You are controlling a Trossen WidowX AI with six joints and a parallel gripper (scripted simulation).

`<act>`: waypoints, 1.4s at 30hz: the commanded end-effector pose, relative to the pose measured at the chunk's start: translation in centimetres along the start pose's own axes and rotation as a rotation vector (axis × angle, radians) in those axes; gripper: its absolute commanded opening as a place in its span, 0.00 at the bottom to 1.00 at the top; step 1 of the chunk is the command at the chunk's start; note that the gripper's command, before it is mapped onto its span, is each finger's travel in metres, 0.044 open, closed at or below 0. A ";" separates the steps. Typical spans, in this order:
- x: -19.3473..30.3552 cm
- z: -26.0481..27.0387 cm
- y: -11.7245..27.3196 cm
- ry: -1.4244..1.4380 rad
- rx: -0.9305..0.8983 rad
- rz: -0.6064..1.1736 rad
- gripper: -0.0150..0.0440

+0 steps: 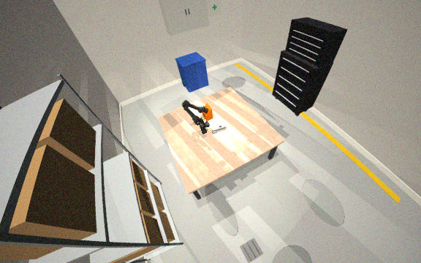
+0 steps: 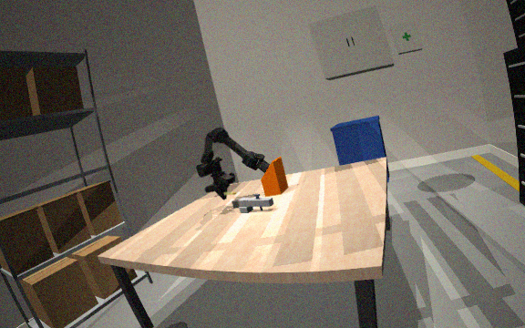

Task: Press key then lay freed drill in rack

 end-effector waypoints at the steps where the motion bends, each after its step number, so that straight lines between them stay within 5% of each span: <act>1: 0.3 0.6 -0.1 0.003 0.002 0.003 0.25; 42: 3.5 6.3 -1.1 0.006 0.000 0.006 0.25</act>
Point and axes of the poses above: the point midway between the two fingers, 35 mm back from their tips, its own y axis back along the fingers, its own z axis across the jaws, x = y × z, the point moved 3 cm from there along y, back along the fingers, and after that the axes turned 13 degrees about -y, right-handed, at the moved point
